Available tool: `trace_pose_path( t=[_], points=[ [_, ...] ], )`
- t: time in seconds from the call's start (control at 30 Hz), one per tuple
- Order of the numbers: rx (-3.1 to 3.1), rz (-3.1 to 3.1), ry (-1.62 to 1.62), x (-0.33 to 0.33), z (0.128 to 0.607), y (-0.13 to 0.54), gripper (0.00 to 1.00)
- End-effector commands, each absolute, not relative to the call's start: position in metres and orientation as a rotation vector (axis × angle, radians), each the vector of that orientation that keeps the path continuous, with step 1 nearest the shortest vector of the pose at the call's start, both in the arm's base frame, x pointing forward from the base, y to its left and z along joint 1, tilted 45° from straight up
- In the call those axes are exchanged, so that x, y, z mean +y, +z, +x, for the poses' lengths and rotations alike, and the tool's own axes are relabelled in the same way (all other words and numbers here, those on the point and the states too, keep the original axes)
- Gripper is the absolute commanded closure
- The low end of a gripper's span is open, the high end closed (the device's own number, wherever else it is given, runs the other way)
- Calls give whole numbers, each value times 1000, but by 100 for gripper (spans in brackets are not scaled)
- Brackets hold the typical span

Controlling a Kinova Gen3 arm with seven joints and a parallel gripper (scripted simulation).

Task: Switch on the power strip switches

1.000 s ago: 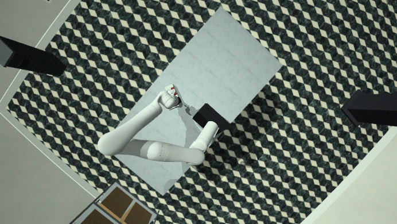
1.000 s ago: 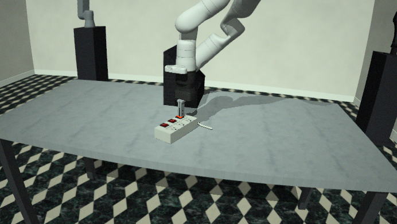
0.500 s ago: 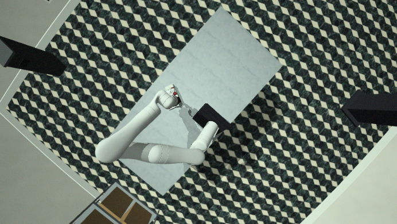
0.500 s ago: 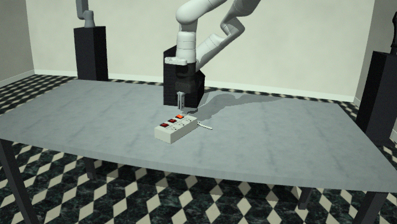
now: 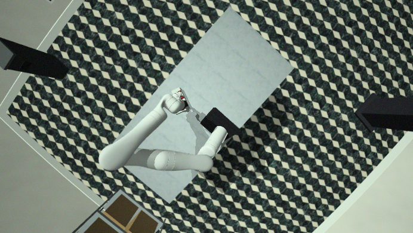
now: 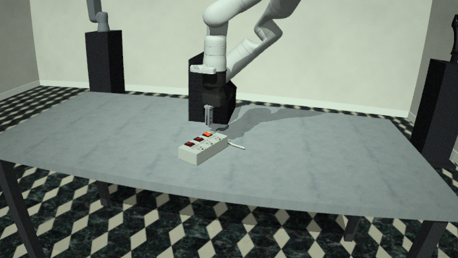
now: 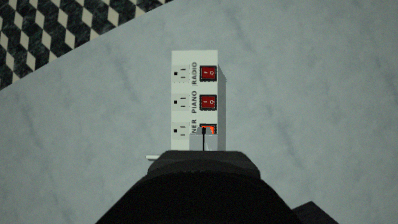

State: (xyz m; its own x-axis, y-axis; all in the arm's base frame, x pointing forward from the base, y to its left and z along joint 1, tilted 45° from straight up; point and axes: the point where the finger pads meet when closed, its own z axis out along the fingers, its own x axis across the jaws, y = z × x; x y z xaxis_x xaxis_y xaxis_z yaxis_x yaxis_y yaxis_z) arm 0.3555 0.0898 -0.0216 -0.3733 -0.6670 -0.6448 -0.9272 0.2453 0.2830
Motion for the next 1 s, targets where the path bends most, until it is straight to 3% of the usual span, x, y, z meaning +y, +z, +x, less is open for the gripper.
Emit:
trace_pose_path(
  t=[0.0,0.43,0.97],
  points=[
    [2132,-1458,901,89,356,-21,100],
    [2132,-1458,901,69,398,-24,100],
    [2132,-1458,901,68,398,-24,100]
  ],
)
